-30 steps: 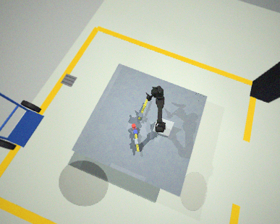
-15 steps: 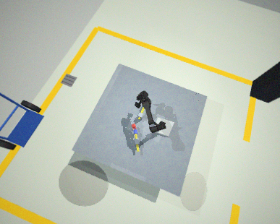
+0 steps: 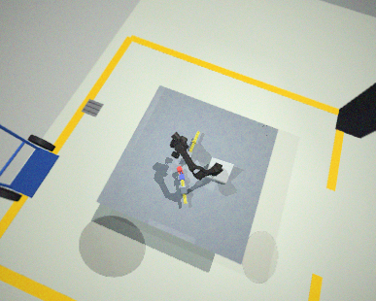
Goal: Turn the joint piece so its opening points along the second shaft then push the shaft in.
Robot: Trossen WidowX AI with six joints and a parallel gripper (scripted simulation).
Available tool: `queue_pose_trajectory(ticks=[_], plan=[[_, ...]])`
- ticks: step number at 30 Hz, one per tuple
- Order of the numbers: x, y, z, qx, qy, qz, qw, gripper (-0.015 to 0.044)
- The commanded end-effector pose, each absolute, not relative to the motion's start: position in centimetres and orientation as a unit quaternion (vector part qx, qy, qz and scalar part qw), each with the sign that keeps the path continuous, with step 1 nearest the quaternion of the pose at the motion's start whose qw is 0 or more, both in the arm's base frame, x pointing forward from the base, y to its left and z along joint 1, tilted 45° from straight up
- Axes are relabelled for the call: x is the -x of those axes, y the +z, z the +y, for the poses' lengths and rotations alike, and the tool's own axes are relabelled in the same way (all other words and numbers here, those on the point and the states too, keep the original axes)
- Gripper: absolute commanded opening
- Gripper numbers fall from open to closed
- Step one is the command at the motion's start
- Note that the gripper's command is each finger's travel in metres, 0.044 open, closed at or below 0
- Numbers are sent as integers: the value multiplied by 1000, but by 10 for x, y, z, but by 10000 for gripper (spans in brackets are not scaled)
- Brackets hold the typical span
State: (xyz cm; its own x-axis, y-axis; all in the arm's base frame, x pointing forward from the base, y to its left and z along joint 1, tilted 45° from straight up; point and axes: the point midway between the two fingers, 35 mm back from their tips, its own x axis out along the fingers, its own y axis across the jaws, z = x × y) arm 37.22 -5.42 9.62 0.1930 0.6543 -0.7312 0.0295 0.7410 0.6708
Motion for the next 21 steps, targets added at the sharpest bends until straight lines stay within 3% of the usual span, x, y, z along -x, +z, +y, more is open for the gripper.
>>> queue_pose_trajectory(ticks=[1,10,21], plan=[[-366,104,-14,-269,256,637,676,440],[-359,112,18,-256,282,668,640,440],[-360,106,23,-362,180,714,571,440]])
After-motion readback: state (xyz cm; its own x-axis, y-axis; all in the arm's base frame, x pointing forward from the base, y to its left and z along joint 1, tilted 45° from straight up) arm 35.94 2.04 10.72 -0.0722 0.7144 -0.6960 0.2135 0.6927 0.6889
